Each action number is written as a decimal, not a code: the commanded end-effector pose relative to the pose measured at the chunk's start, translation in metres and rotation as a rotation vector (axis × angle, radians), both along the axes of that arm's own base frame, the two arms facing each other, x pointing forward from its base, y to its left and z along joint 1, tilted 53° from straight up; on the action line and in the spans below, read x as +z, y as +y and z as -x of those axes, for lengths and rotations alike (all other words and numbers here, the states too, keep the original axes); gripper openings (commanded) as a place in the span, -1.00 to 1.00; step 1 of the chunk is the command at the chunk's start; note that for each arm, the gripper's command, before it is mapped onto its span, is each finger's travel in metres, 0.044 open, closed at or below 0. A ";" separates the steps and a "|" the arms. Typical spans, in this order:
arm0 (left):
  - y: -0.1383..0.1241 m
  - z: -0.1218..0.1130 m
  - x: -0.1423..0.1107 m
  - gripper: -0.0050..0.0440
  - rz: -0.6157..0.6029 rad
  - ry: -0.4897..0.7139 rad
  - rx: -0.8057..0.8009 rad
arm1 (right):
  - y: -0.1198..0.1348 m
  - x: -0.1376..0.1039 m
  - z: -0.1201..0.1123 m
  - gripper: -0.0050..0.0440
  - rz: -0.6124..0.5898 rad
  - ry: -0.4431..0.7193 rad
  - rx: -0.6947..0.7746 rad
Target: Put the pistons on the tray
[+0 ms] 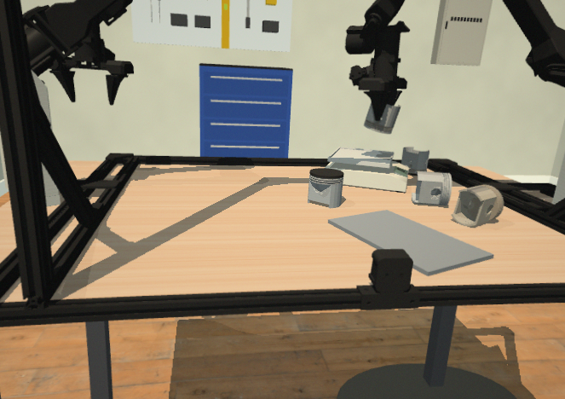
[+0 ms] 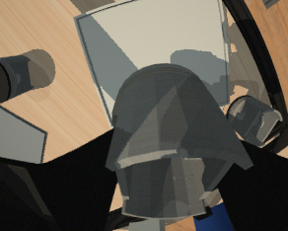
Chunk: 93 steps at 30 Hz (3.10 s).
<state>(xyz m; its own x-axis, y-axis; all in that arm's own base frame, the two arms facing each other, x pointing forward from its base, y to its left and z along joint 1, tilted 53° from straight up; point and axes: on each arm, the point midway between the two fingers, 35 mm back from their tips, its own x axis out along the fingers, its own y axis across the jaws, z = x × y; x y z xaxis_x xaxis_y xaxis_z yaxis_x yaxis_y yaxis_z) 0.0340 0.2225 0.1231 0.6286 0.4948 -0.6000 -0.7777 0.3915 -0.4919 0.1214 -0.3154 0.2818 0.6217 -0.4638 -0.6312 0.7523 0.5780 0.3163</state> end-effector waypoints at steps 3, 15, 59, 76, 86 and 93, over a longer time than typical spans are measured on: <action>0.000 0.000 0.000 1.00 -0.001 -0.002 -0.001 | 0.022 -0.016 0.008 -0.15 0.039 -0.030 -0.017; 0.000 0.000 0.000 1.00 -0.001 -0.002 -0.001 | 0.055 -0.052 0.018 -0.15 0.039 -0.030 -0.017; 0.000 0.000 0.000 1.00 -0.001 -0.002 -0.001 | 0.041 -0.098 0.075 -0.15 0.025 0.056 0.019; 0.000 0.000 0.000 1.00 -0.001 -0.002 -0.001 | 0.041 -0.098 0.075 -0.15 0.195 0.328 0.259; 0.000 0.000 0.000 1.00 -0.001 -0.002 -0.001 | 0.041 -0.098 0.075 -0.15 0.286 0.472 0.387; 0.000 0.000 0.000 1.00 -0.001 -0.002 -0.001 | 0.039 -0.101 0.074 -0.15 0.339 0.558 0.461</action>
